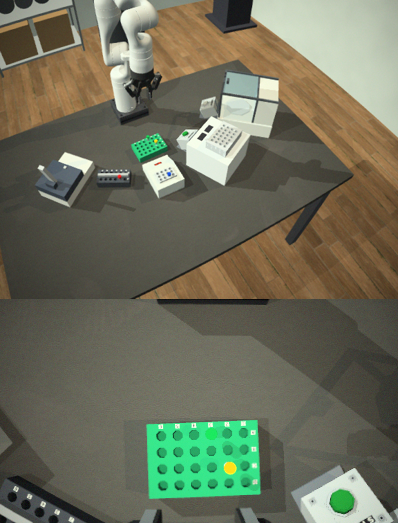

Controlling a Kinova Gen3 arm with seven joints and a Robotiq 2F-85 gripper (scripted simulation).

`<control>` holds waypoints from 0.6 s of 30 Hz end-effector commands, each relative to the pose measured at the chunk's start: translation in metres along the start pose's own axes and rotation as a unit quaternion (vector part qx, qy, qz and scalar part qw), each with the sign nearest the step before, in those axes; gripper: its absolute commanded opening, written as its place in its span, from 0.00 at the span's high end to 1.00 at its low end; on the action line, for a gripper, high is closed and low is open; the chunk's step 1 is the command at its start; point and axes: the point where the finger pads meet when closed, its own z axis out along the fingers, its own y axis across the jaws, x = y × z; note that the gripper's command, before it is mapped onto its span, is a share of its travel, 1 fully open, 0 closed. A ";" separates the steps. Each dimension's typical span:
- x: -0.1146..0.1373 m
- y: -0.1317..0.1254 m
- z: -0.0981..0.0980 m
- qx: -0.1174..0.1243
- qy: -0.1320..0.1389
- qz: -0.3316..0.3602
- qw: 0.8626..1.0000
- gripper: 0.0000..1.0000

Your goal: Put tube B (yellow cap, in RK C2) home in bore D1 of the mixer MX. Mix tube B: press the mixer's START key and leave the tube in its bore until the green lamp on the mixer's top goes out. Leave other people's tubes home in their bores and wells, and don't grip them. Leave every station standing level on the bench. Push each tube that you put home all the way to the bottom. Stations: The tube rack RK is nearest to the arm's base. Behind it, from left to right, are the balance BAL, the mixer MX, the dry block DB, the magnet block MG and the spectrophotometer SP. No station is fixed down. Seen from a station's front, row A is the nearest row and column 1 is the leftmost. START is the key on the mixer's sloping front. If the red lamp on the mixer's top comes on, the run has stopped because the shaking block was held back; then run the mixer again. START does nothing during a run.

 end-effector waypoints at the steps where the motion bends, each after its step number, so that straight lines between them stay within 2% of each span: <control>1: -0.003 0.002 0.008 0.000 0.036 -0.008 0.999 0.58; 2: -0.003 0.002 0.011 0.000 0.056 -0.012 0.998 0.58; 3: -0.004 0.002 0.015 0.001 0.063 -0.013 0.998 0.58; 16: -0.008 0.003 0.060 0.000 0.060 -0.013 0.998 0.58; 18: -0.008 0.003 0.060 0.000 0.060 -0.013 0.998 0.58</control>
